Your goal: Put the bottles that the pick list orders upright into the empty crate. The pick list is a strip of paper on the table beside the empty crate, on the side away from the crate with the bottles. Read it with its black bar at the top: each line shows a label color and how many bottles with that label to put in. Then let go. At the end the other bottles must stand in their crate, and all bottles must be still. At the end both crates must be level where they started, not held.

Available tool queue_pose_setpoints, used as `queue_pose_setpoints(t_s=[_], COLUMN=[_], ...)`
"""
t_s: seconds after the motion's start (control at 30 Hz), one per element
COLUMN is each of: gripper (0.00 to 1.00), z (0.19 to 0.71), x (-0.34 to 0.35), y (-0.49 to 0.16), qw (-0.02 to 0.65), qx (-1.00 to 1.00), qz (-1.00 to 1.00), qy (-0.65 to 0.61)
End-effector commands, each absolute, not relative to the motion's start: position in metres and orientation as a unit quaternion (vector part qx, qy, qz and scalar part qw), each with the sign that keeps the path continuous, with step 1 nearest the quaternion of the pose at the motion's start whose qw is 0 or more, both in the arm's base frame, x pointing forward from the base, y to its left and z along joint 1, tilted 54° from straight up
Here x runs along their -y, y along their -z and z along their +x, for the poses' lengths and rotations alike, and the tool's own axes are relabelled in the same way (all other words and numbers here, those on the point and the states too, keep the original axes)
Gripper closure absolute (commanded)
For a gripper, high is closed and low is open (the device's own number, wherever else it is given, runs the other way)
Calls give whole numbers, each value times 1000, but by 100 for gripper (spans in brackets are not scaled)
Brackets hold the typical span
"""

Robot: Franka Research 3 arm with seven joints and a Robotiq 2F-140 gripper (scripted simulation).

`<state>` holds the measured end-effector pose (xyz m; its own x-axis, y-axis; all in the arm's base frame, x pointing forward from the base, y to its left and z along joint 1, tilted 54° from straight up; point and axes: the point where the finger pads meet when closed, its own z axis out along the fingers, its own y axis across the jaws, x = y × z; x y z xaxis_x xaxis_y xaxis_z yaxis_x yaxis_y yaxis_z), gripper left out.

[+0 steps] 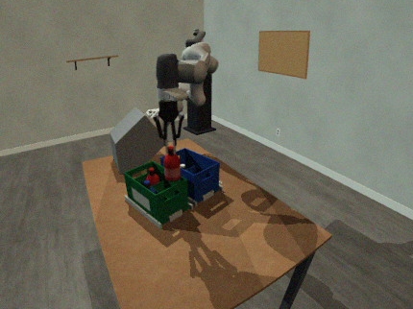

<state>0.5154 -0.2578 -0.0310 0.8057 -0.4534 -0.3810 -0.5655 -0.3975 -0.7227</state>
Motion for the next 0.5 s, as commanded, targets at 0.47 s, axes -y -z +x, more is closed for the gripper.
queue_pose_setpoints(t_s=[0.47], gripper=[100], z=[511], x=[248], y=[5], qw=[452], qx=[-309], qz=[-835], qy=[-57])
